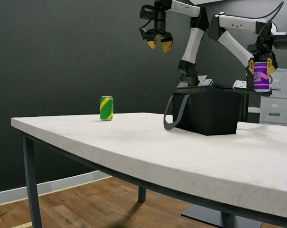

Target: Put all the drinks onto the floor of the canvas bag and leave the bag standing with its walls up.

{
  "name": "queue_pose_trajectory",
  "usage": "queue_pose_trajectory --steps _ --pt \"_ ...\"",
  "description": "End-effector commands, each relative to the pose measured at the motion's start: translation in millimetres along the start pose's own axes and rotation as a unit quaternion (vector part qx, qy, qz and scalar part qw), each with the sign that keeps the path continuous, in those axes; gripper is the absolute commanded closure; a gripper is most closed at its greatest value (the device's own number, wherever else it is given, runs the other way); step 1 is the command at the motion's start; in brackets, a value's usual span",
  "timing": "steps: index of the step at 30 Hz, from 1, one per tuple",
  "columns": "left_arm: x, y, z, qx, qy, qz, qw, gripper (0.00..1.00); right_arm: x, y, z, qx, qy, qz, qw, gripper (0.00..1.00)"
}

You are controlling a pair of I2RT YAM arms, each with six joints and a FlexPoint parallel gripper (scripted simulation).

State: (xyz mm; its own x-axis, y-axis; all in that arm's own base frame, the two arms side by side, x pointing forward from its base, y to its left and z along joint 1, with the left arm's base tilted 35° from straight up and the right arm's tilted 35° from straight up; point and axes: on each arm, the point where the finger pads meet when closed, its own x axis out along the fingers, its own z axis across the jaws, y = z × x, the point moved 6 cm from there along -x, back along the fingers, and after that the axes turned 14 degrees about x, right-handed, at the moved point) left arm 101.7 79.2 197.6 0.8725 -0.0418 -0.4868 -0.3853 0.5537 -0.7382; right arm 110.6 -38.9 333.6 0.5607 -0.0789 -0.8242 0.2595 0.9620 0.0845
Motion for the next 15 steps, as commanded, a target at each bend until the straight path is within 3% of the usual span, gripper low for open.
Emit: queue_pose_trajectory --steps 1,15 --pt "-9.4 -7.5 6.0 0.012 -0.008 -0.028 0.999 0.33 -2.6 1.6 0.2 -0.006 -0.01 0.004 1.0 0.0" --pt "-8.1 -13.5 3.0 0.022 -0.006 -0.029 0.999 0.33 -2.6 1.6 0.2 -0.006 -0.01 0.004 1.0 0.0"
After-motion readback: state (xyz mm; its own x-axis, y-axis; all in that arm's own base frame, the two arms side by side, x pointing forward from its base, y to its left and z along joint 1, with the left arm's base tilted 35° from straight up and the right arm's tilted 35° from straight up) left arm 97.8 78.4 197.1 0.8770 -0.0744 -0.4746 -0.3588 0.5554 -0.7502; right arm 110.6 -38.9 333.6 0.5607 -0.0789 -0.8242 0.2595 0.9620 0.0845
